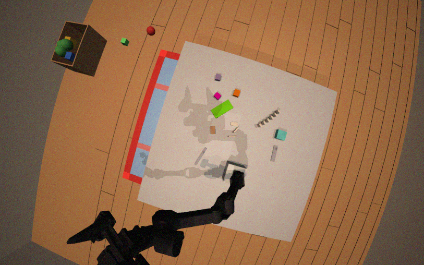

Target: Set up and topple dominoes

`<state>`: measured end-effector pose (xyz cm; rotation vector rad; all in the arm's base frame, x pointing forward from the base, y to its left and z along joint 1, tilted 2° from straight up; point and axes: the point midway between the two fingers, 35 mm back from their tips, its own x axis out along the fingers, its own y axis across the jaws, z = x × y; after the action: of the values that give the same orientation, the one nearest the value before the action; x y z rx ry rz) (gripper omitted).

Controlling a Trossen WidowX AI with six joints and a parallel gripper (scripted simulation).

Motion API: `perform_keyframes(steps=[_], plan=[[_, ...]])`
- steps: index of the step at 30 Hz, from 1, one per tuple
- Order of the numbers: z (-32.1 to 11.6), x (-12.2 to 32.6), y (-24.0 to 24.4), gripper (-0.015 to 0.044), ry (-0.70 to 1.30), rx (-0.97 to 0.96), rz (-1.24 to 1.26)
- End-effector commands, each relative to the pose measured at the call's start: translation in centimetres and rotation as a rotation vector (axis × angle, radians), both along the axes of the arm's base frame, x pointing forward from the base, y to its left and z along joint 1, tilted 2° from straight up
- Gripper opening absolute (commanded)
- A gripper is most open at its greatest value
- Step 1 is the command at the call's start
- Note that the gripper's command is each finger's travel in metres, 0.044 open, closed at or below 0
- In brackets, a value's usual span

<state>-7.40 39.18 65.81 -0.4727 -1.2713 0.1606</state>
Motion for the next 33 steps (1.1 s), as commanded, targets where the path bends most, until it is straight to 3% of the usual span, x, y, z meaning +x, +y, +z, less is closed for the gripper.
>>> perform_keyframes(steps=[1, 10, 17, 25, 33], plan=[[-1.6, 2.6, 3.1, 0.0440, -0.072, -0.136, -0.095], [-8.9, 11.0, 10.3, 0.0440, -0.194, -0.531, -0.302], [-16.2, 19.4, 12.8, 0.0440, -0.230, -0.851, -0.426], [-25.2, 29.0, 11.6, 0.0440, -0.204, -1.208, -0.512], [-35.4, 37.5, 6.3, 0.0440, -0.099, -1.585, -0.540]])
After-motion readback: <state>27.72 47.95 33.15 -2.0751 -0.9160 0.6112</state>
